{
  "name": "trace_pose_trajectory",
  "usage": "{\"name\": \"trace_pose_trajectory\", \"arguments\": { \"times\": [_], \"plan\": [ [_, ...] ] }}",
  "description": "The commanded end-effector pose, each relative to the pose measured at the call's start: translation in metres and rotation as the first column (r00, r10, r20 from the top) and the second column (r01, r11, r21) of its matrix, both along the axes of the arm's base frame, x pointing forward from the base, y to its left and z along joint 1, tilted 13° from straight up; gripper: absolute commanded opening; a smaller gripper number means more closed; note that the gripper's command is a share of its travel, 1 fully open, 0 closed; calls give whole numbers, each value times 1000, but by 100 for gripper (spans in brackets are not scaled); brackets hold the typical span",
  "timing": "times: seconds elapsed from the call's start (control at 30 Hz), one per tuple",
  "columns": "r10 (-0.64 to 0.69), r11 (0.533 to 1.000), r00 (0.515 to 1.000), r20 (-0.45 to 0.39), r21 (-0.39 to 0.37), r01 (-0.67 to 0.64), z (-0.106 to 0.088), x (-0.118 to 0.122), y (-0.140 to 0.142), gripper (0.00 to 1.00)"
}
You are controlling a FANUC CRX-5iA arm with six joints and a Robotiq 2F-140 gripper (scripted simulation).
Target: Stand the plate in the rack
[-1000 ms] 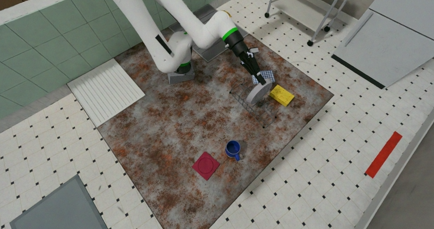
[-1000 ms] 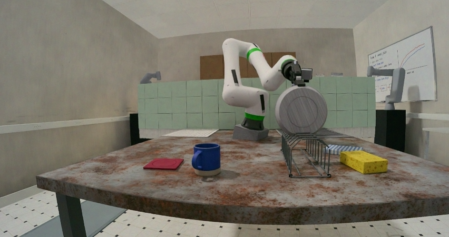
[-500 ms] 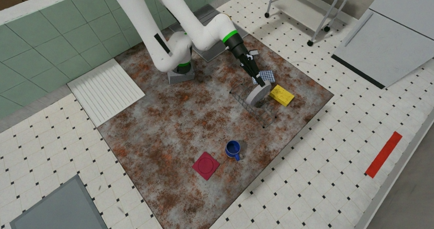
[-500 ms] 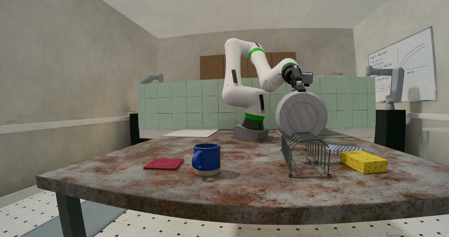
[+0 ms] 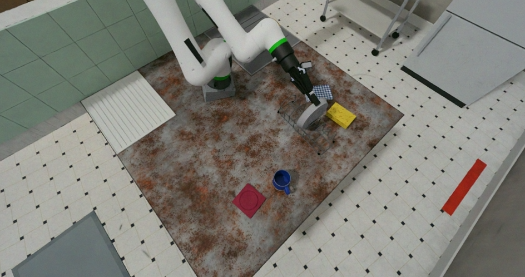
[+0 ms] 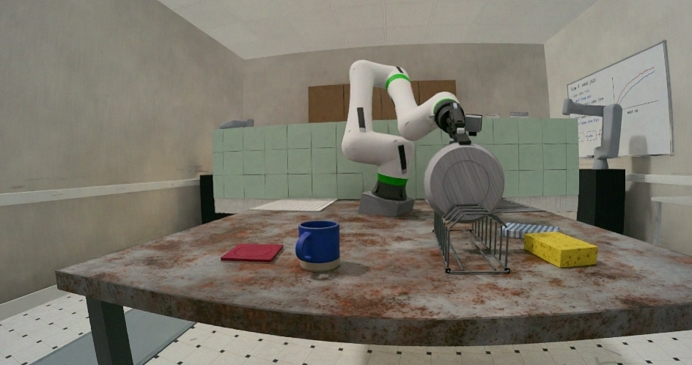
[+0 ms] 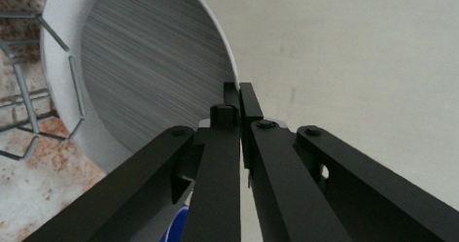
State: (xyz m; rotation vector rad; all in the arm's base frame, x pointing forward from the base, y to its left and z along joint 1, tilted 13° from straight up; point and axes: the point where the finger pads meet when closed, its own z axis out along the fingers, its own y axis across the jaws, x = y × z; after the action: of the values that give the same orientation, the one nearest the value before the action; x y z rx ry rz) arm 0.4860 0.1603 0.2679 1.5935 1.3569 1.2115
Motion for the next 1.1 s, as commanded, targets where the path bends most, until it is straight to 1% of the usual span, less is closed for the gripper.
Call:
{"name": "trace_pose_trajectory", "arguments": {
  "times": [0.0,0.5,1.07],
  "plan": [
    [3,1000,1000,4,2,-3,1,0,0,10],
    [5,1000,1000,6,4,-5,0,1,1,10],
    [5,1000,1000,5,3,-5,-14,2,3,10]
  ]
}}
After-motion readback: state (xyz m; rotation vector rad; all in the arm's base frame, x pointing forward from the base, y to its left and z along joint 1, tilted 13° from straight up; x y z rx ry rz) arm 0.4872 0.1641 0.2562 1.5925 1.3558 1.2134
